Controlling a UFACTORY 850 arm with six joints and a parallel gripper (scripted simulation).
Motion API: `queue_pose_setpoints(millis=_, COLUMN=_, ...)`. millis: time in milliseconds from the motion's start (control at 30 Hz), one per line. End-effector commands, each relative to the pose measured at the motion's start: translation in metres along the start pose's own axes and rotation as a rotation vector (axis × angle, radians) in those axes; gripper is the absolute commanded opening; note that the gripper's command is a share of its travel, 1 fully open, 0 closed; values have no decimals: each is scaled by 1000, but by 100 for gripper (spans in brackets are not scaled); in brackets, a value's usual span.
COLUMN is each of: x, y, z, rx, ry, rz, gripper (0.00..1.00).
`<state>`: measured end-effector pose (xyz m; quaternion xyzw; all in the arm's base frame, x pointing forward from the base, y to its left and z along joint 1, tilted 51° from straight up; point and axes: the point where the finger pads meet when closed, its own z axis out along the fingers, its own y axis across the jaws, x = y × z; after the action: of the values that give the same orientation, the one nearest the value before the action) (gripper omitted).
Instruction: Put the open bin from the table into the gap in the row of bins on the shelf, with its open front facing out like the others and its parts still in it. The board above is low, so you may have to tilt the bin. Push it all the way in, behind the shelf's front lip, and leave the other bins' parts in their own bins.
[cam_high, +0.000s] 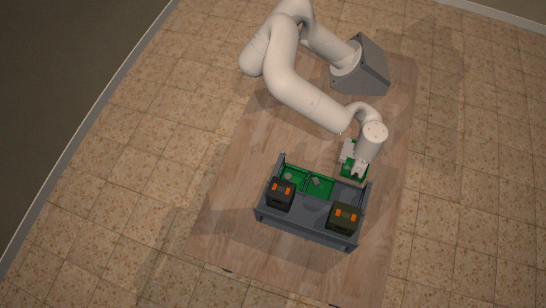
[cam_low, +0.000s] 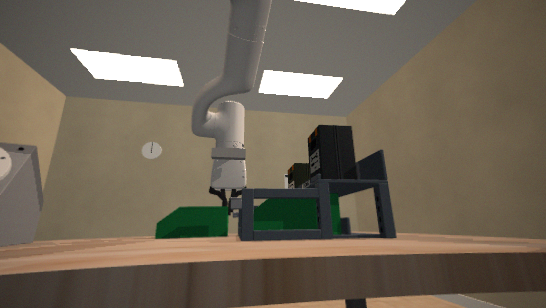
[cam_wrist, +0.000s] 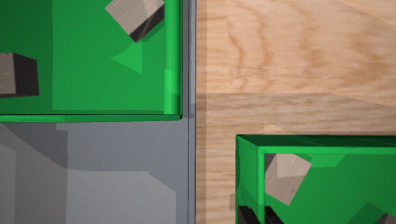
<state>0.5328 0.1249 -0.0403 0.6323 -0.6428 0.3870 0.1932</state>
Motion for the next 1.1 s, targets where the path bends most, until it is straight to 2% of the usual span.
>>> queue_pose_setpoints(millis=0, x=0, y=-1, z=-1, rx=1, ry=-1, rz=1, gripper=0)
queue_pose_setpoints(millis=833, x=0, y=-1, z=-1, rx=1, ry=-1, rz=1, gripper=0)
queue_pose_setpoints(millis=1067, x=0, y=-1, z=-9, rx=1, ry=-1, rz=1, gripper=0)
